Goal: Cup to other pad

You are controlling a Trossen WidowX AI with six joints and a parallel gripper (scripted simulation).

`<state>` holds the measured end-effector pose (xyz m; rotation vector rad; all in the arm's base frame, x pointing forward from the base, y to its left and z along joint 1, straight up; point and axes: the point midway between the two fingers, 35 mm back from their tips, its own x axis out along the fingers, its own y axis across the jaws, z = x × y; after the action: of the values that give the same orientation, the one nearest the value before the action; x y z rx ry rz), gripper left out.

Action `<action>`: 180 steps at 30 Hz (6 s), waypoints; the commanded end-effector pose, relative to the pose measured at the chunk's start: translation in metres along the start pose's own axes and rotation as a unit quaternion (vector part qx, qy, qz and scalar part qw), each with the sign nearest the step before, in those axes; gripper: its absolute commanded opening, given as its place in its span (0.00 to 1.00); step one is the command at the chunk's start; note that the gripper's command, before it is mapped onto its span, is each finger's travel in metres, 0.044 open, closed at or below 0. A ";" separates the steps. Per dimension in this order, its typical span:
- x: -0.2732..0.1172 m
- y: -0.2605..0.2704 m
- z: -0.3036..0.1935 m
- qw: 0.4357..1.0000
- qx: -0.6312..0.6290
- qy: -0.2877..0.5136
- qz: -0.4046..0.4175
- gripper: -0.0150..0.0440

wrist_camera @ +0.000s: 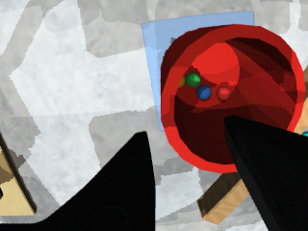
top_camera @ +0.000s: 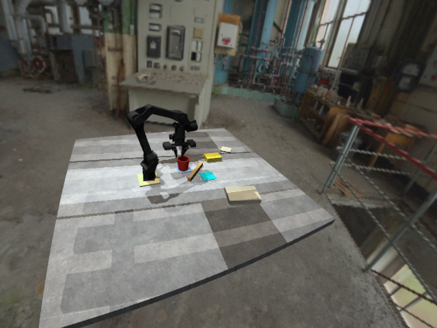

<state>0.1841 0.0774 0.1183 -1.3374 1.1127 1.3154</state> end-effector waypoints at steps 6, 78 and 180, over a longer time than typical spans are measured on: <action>0.017 0.001 0.001 1.000 -0.002 -0.002 0.004 0.50; 0.002 0.007 -0.003 1.000 -0.002 -0.002 0.004 0.25; -0.002 -0.108 -0.106 1.000 -0.002 0.003 0.000 0.25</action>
<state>0.3016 -0.0061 0.1190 -1.3420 1.1219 1.3217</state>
